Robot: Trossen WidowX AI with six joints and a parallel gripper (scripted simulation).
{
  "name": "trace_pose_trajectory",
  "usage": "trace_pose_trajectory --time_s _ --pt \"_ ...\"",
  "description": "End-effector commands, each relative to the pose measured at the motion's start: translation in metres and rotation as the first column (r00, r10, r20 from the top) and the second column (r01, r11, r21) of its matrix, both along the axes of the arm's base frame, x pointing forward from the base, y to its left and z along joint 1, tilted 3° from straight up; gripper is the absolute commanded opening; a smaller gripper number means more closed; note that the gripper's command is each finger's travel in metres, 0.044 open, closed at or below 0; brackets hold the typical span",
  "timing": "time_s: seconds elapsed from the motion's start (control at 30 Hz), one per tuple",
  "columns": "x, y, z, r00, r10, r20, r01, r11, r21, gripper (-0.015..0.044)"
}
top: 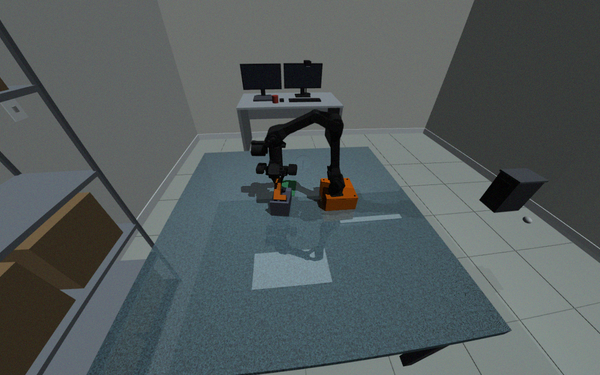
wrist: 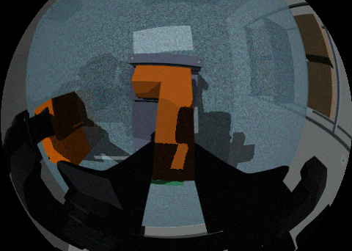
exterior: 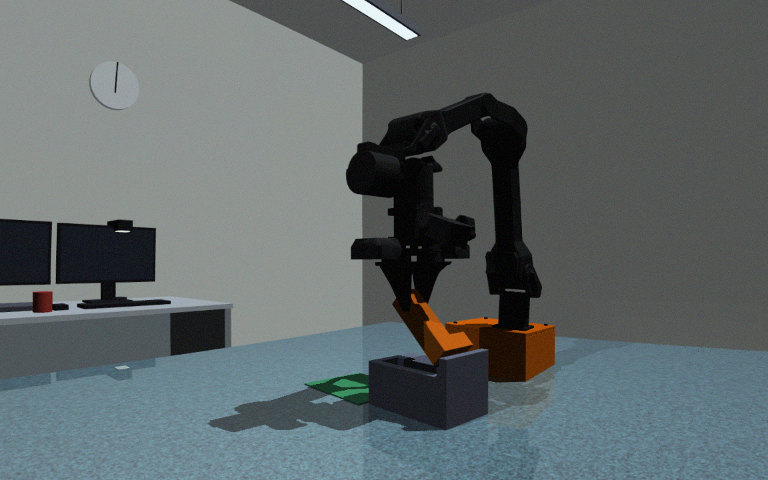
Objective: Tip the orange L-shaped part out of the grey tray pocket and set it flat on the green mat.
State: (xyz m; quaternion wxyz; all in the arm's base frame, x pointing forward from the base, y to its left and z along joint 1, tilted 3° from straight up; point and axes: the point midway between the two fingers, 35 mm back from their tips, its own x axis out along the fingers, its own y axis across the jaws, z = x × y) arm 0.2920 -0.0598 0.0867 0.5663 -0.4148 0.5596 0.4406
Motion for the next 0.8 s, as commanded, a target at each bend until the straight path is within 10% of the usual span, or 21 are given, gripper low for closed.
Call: trace_pose_trajectory --time_s 0.0,0.77 --pt "0.001 0.0 0.009 1.0 0.003 0.009 -0.003 1.0 0.002 0.0" --pt "-0.018 -0.053 0.009 1.0 0.003 0.007 -0.003 1.0 -0.003 0.0"
